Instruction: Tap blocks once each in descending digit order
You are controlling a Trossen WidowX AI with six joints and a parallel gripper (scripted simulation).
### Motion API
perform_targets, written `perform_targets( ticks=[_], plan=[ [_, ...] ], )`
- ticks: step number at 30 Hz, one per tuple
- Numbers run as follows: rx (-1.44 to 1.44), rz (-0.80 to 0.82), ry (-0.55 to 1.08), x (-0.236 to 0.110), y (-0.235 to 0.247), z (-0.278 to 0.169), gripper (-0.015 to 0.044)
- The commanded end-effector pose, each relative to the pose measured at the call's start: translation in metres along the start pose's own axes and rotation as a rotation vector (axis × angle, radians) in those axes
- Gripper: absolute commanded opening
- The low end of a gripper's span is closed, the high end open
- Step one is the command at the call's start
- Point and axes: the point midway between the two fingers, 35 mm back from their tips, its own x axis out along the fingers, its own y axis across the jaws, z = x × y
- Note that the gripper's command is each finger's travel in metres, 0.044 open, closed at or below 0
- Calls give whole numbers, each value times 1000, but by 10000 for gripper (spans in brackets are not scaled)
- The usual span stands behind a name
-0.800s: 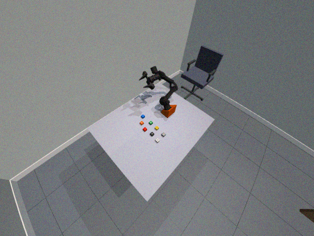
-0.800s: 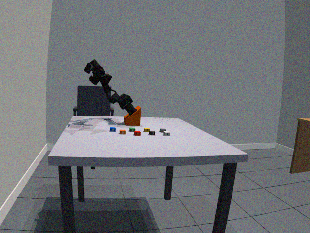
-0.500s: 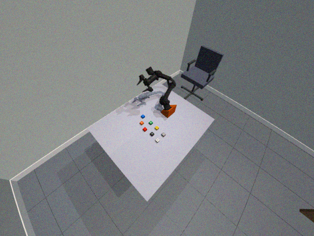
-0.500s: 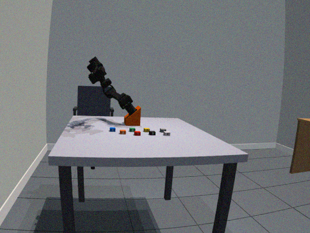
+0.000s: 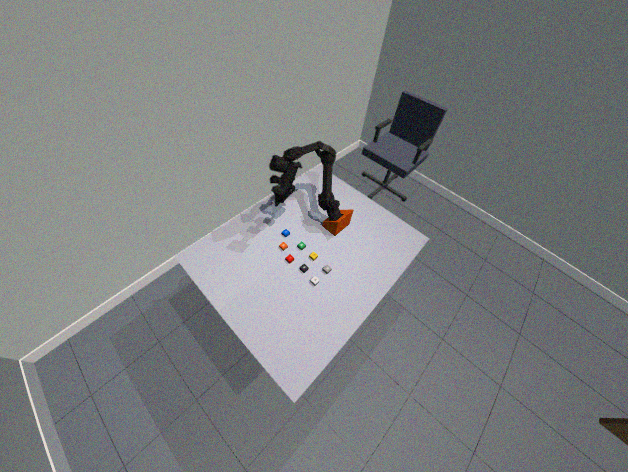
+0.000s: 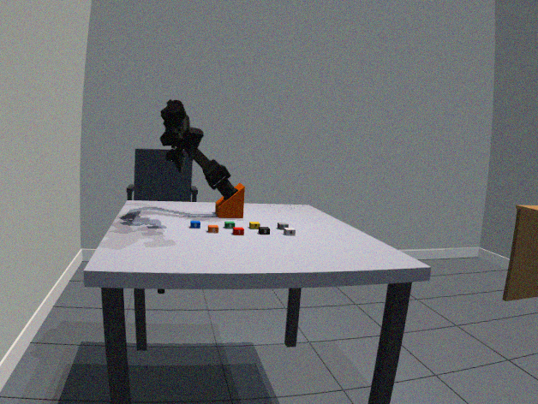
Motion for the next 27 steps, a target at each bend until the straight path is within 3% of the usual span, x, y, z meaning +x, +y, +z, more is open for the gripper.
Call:
perform_targets(
  ticks=[1,7,27],
  plan=[
    [-590,-275,205,47,-3,-17,400],
    [-1081,-435,459,80,-11,-34,400],
    [-1096,-439,468,81,-11,-34,400]
  ],
)
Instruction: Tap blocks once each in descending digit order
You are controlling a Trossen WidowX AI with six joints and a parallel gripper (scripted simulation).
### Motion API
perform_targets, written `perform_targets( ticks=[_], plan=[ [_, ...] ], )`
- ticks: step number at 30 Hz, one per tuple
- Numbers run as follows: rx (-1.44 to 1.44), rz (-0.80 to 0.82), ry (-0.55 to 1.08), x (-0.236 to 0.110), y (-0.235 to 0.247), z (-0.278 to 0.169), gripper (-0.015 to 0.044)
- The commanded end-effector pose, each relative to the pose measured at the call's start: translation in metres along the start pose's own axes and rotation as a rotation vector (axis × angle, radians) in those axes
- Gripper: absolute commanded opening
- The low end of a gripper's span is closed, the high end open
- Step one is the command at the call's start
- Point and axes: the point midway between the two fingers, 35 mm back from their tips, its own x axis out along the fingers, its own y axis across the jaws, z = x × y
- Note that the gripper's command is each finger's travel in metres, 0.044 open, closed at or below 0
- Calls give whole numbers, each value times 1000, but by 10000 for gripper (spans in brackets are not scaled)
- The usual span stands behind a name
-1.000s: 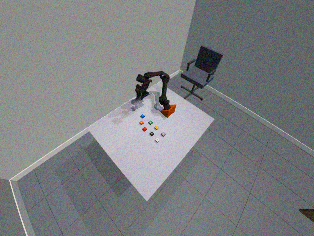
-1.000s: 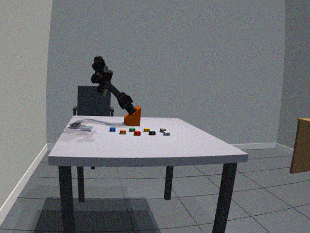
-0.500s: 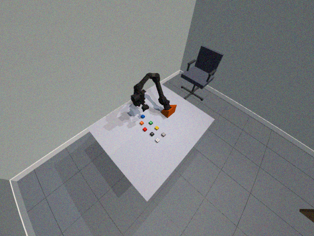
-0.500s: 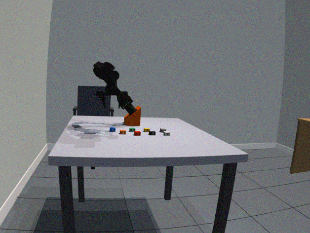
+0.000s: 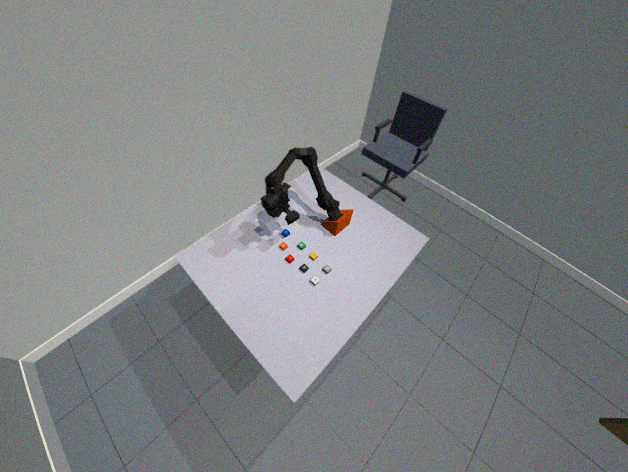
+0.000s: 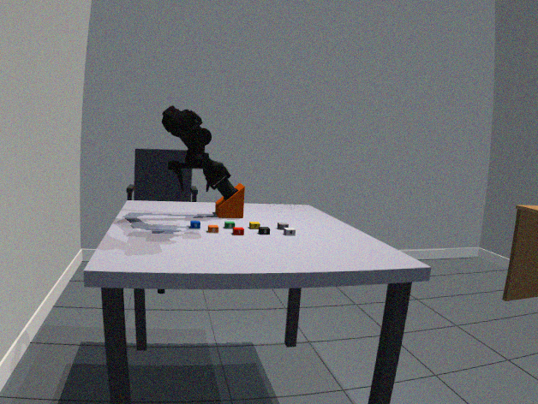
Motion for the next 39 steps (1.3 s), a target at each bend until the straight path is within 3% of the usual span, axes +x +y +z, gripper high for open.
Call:
perform_targets(
  ticks=[1,12,20,39],
  plan=[
    [-10,-5,4,0,-1,1,400],
    [-10,-4,4,0,1,2,400],
    [-9,-2,3,1,57,50,400],
    [-9,-2,3,1,57,50,400]
  ],
)
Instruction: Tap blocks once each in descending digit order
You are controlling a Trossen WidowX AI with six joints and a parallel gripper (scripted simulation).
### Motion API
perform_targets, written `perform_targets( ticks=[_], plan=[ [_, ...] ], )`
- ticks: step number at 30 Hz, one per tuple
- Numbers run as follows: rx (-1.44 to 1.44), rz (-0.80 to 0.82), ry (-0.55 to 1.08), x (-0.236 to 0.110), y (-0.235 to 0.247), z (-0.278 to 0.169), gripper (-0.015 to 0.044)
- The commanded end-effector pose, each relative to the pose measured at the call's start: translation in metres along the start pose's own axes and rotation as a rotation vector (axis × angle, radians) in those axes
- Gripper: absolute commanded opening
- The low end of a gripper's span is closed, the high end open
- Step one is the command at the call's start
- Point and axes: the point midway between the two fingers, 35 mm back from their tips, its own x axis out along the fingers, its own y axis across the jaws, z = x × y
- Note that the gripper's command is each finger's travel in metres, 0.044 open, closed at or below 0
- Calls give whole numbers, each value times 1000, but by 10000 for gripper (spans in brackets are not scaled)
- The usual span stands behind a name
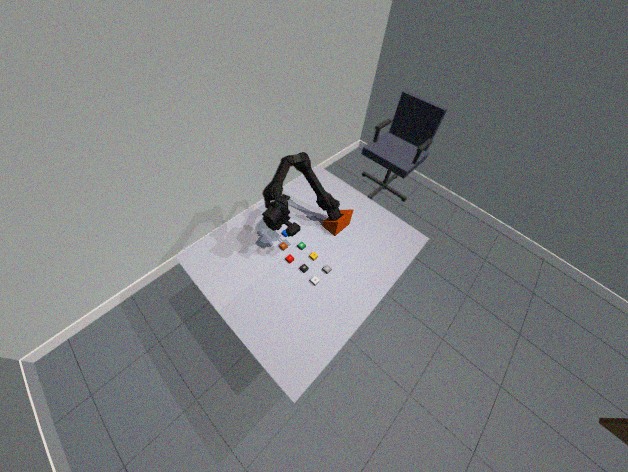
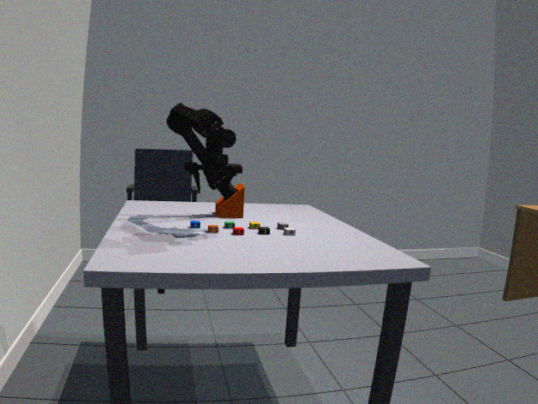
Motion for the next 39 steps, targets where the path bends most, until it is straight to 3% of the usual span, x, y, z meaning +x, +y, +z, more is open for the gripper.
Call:
perform_targets(
  ticks=[1,4,10,33,39],
  plan=[
    [8,4,-1,0,1,2,400],
    [8,4,-2,0,4,0,400],
    [6,7,1,0,67,-52,400],
    [6,7,1,0,70,-54,400],
    [5,13,0,-2,148,-50,400]
  ],
)
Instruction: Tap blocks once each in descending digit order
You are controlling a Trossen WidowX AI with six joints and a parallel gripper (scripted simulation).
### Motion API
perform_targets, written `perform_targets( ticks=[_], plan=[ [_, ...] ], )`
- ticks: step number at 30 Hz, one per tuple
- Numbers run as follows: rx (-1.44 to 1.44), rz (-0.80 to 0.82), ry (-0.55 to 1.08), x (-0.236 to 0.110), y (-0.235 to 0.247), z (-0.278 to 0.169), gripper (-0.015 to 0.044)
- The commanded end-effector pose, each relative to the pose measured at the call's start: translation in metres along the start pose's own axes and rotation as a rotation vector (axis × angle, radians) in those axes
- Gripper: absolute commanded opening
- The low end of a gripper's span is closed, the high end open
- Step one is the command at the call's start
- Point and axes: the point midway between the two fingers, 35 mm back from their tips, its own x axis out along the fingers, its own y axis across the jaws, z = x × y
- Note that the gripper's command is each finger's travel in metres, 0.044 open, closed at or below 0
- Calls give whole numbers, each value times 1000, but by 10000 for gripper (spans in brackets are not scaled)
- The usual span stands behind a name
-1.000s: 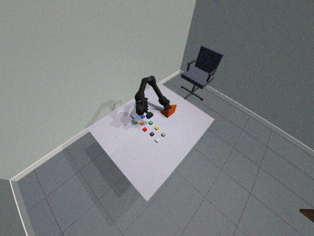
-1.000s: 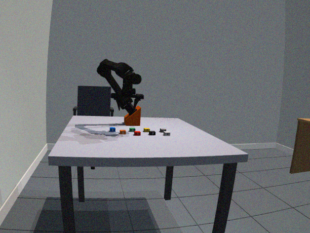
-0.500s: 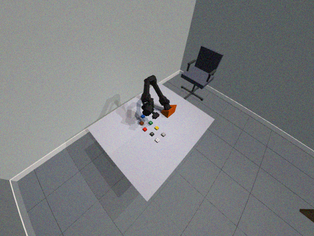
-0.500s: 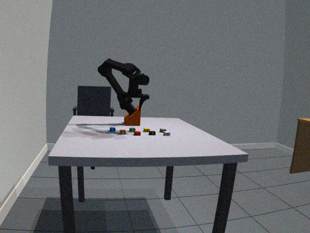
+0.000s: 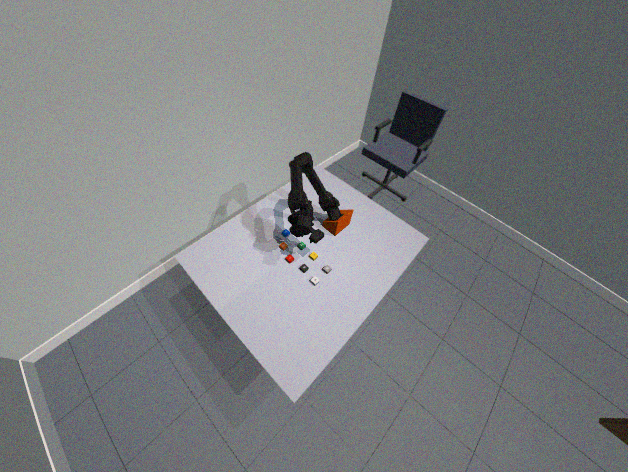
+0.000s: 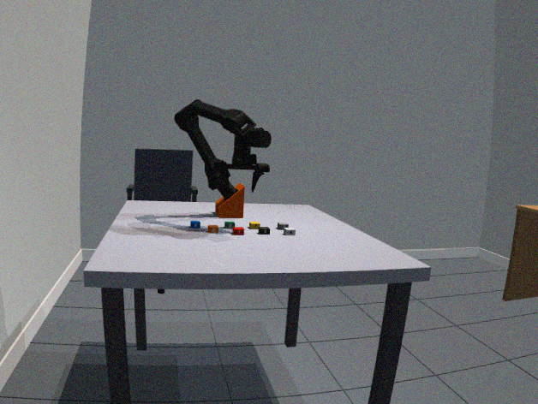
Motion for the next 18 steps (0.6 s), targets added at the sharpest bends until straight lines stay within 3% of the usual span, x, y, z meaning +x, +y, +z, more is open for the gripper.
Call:
perform_targets(
  ticks=[1,18],
  plan=[
    [-9,-1,4,1,55,-3,400],
    [-8,-2,4,2,64,-5,400]
  ],
)
